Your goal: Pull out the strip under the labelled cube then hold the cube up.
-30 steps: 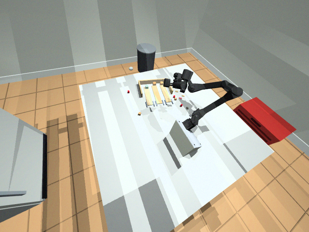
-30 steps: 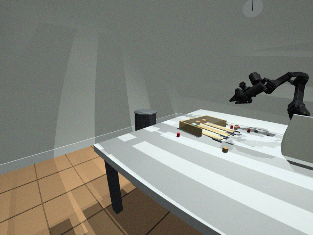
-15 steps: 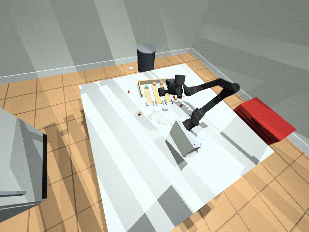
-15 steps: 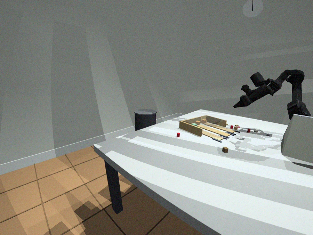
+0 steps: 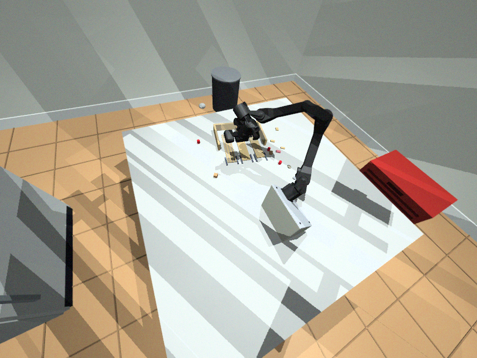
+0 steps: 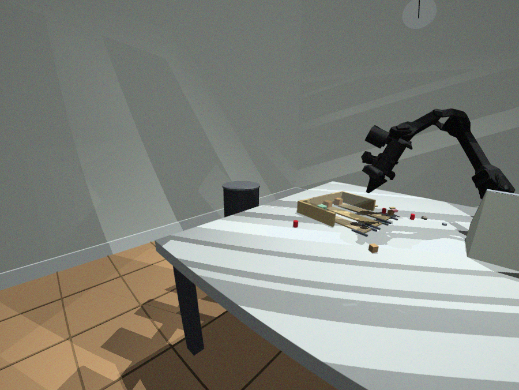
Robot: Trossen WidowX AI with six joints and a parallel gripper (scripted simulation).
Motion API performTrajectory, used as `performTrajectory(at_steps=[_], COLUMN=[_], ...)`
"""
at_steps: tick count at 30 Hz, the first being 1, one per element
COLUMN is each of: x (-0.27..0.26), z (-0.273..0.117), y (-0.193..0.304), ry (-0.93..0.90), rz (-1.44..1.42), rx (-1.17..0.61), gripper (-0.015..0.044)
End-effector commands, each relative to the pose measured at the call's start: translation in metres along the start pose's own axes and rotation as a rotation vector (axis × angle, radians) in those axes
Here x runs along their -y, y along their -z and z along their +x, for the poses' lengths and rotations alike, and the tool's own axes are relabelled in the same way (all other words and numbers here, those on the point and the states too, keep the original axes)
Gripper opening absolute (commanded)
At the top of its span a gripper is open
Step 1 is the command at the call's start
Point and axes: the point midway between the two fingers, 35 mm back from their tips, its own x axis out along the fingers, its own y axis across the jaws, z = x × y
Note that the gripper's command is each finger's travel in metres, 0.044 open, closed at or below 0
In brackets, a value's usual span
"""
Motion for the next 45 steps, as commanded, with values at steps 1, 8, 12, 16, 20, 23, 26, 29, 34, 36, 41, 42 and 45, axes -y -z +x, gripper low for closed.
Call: performTrajectory(at_steps=[1, 8, 12, 16, 20, 23, 26, 29, 34, 36, 41, 42, 45], x=[-0.009, -0.022, -0.022, -0.022, -0.022, -0.021, -0.021, -0.020, -0.019, -0.019, -0.018, -0.018, -0.017], z=[0.019, 0.052, 0.055, 0.059, 0.065, 0.070, 0.075, 0.079, 0.087, 0.090, 0.098, 0.099, 0.104], y=[0.004, 0.018, 0.020, 0.022, 0.024, 0.025, 0.027, 0.029, 0.031, 0.032, 0.035, 0.035, 0.037], ry=[0.023, 0.121, 0.133, 0.133, 0.133, 0.133, 0.133, 0.133, 0.133, 0.133, 0.134, 0.134, 0.134], rz=[0.038, 0.120, 0.128, 0.128, 0.128, 0.128, 0.128, 0.128, 0.128, 0.128, 0.128, 0.128, 0.128], rx=[-0.123, -0.370, -0.392, -0.392, -0.392, -0.392, -0.392, -0.392, -0.392, -0.392, -0.392, -0.392, -0.392], gripper=[0.0000, 0.0000, 0.0000, 0.0000, 0.0000, 0.0000, 0.0000, 0.0000, 0.0000, 0.0000, 0.0000, 0.0000, 0.0000])
